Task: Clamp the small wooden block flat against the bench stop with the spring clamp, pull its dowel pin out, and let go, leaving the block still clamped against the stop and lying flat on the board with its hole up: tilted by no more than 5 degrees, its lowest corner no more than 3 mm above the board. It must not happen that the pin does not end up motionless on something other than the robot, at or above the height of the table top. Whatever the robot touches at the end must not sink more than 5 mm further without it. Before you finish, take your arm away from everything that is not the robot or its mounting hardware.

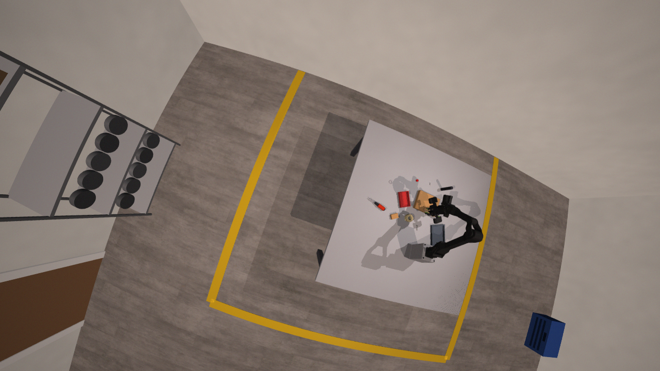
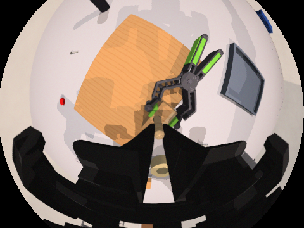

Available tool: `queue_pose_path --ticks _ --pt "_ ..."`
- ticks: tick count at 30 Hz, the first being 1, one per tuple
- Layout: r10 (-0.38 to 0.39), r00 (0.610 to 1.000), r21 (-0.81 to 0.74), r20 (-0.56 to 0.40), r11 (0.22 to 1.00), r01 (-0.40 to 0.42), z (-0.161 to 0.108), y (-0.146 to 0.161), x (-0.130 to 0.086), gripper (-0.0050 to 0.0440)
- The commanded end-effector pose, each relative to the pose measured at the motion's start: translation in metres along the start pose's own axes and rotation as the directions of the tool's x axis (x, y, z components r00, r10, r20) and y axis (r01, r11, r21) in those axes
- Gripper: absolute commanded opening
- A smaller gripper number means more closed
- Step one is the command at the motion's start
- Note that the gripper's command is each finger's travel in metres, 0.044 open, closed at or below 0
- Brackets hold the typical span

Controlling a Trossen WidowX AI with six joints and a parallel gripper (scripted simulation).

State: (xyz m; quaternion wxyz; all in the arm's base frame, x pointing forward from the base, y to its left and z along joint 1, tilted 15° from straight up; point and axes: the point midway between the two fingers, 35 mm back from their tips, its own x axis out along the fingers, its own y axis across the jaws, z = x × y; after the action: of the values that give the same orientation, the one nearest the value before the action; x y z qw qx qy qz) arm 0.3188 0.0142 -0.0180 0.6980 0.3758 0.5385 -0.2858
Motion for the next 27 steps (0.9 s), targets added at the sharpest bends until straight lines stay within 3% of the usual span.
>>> queue_pose_path --ticks 1,13,20,27 --pt "0.002 1.0 0.059 0.001 0.998 -0.002 0.0001 0.0004 -0.0023 0.0" --pt "0.002 1.0 0.294 0.001 0.956 -0.002 0.0001 0.0004 -0.0026 0.0" --pt "0.002 1.0 0.49 0.001 0.872 -0.002 0.0002 0.0004 -0.0028 0.0" --pt "0.002 1.0 0.676 0.001 0.737 -0.002 0.0002 0.0004 -0.003 0.0"
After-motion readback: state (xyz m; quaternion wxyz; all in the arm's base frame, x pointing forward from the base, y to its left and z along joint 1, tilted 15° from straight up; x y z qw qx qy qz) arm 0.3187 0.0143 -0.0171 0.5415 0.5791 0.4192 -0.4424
